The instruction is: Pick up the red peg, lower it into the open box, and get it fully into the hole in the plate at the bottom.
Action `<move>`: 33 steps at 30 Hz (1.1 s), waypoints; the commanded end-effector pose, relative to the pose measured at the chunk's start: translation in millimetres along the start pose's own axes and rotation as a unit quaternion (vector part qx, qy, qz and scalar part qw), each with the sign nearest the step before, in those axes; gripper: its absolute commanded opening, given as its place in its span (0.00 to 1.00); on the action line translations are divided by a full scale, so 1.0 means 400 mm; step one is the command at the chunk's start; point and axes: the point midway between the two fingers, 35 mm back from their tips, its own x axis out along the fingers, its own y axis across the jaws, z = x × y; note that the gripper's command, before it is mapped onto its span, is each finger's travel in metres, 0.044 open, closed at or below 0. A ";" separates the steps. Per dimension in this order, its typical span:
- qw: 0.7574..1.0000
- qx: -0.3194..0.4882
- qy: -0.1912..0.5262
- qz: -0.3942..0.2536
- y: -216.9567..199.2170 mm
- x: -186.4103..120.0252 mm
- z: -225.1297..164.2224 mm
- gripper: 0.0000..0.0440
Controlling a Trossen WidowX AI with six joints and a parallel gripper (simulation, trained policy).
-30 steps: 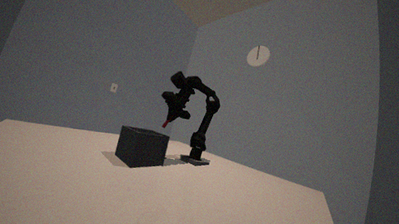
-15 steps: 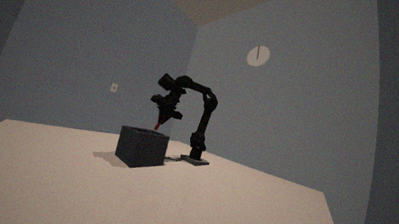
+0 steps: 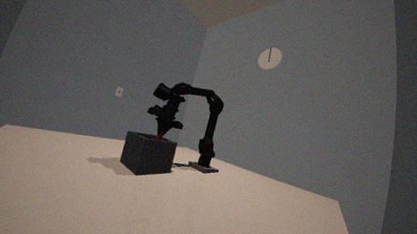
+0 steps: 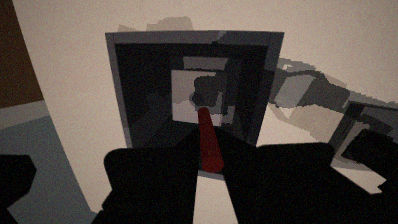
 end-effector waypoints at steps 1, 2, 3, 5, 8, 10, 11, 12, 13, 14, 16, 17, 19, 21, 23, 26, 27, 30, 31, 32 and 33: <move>1.000 -0.004 0.013 -0.006 0.003 0.036 0.006 0.02; 1.000 -0.004 0.015 -0.007 0.005 0.043 0.007 0.03; 1.000 -0.005 0.018 -0.008 0.006 0.051 0.007 0.03; 1.000 -0.006 0.022 -0.009 0.009 0.065 0.009 0.04; 1.000 -0.009 0.027 -0.009 0.015 0.083 0.013 0.04; 0.999 -0.012 0.029 -0.010 0.018 0.097 0.016 0.04; 0.999 -0.014 0.030 -0.010 0.019 0.105 0.017 0.03; 0.999 -0.016 0.031 -0.011 0.020 0.112 0.017 0.03; 0.999 -0.018 0.032 -0.012 0.020 0.120 0.018 0.03; 0.999 -0.020 0.033 -0.013 0.021 0.127 0.018 0.03; 0.999 -0.025 0.035 -0.014 0.023 0.142 0.020 0.03; 0.999 -0.027 0.035 -0.015 0.023 0.149 0.020 0.03; 0.999 -0.031 0.035 -0.017 0.024 0.163 0.022 0.02; 0.999 -0.035 0.033 -0.020 0.024 0.174 0.024 0.01; 0.999 -0.038 0.032 -0.023 0.025 0.182 0.027 0.05; 0.998 -0.043 0.031 -0.028 0.028 0.190 0.029 0.19; 0.998 -0.044 0.033 -0.030 0.027 0.194 0.027 0.22; 0.998 -0.046 0.040 -0.036 0.023 0.200 0.021 0.26; 0.997 -0.046 0.043 -0.037 0.023 0.201 0.017 0.26; 0.997 -0.045 0.048 -0.037 0.024 0.200 0.012 0.26; 0.997 -0.044 0.052 -0.037 0.026 0.196 0.012 0.25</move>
